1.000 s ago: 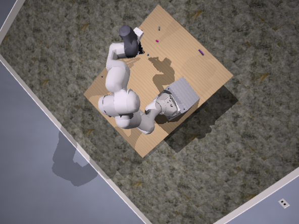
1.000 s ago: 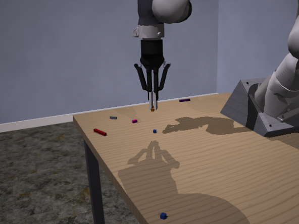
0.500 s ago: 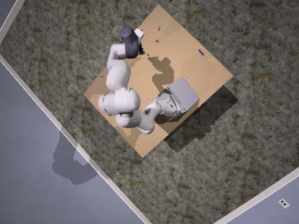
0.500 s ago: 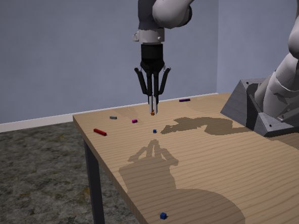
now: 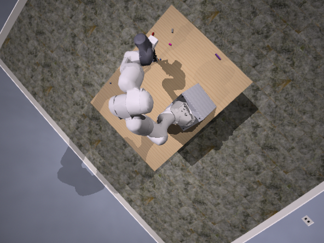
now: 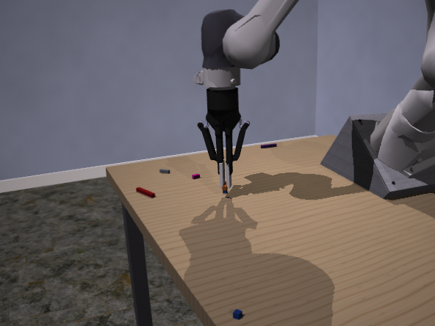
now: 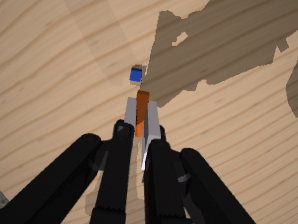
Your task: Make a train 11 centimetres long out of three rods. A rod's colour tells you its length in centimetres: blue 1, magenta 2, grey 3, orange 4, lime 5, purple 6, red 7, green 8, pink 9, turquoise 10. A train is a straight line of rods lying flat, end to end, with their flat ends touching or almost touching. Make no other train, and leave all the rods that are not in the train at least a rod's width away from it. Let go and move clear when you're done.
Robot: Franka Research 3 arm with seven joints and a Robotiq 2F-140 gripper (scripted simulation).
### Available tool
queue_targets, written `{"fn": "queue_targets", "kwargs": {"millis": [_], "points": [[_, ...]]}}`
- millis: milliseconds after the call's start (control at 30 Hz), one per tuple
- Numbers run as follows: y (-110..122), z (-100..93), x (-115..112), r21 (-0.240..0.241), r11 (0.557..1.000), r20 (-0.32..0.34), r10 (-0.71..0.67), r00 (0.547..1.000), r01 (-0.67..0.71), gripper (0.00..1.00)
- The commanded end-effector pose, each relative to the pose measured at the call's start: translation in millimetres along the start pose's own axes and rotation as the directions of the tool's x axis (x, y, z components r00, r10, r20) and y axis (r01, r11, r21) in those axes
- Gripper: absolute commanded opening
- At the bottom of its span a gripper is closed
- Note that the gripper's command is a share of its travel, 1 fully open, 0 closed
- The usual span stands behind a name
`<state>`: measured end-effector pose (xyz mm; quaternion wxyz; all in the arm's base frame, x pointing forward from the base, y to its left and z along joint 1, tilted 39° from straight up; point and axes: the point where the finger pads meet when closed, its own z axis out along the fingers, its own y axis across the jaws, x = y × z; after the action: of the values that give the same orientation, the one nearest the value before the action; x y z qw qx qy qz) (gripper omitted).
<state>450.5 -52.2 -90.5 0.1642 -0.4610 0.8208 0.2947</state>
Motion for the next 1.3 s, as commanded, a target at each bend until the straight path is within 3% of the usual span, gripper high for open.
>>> {"fn": "queue_targets", "kwargs": {"millis": [0, 233, 1267], "points": [[-7.5, 6.0, 2.0, 0.022, 1.000, -0.004, 0.006, 1.000, -0.006, 0.12], [-7.7, 14.1, 2.0, 0.022, 1.000, -0.004, 0.006, 1.000, -0.006, 0.12], [-7.7, 14.2, 2.0, 0.022, 1.000, -0.004, 0.006, 1.000, -0.006, 0.12]]}}
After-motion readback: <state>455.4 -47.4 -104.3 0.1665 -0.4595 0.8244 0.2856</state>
